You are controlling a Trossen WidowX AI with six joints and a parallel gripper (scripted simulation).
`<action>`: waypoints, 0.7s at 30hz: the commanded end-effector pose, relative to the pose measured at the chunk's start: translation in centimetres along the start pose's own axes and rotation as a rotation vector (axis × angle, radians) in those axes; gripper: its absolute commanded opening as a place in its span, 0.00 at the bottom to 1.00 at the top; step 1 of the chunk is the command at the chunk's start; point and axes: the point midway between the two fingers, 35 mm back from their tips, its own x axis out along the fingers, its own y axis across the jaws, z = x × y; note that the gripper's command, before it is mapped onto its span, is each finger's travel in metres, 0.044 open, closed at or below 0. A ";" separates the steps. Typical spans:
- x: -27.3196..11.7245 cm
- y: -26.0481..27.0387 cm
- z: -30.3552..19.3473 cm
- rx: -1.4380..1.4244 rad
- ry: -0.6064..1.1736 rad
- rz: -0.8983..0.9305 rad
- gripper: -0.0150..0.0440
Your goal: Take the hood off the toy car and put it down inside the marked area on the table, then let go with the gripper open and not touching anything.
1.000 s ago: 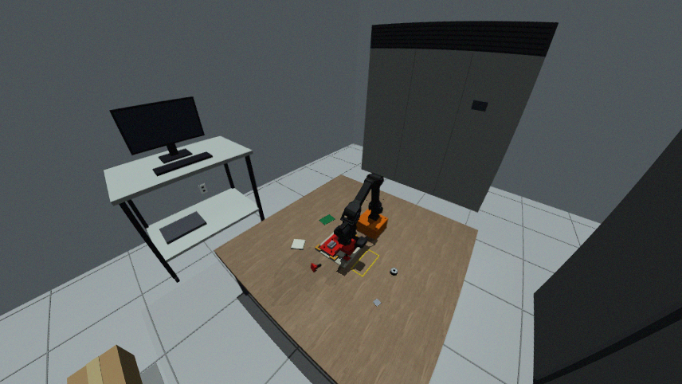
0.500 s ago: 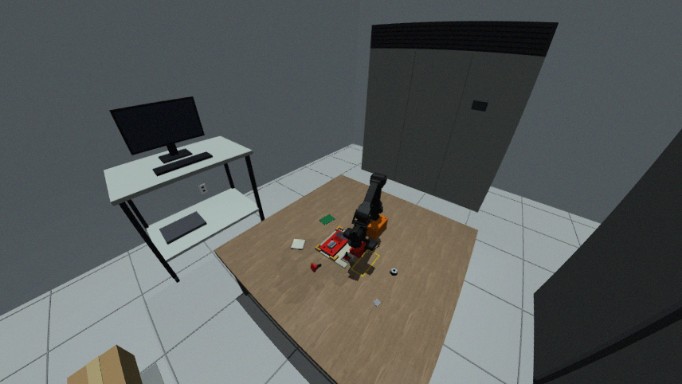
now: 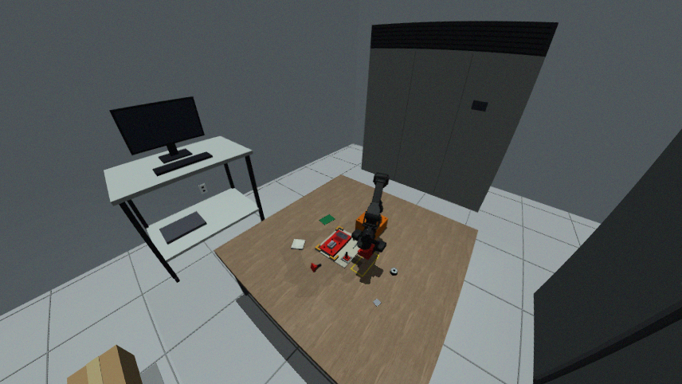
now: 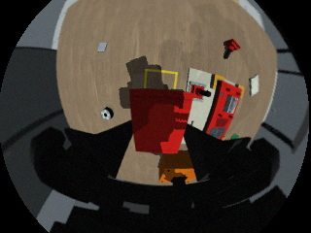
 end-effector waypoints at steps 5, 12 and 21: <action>0.2 0.1 0.0 0.009 -0.008 -0.002 0.25; 0.6 0.1 0.1 0.009 -0.008 -0.002 0.25; 1.2 0.1 0.1 0.009 -0.008 -0.002 0.25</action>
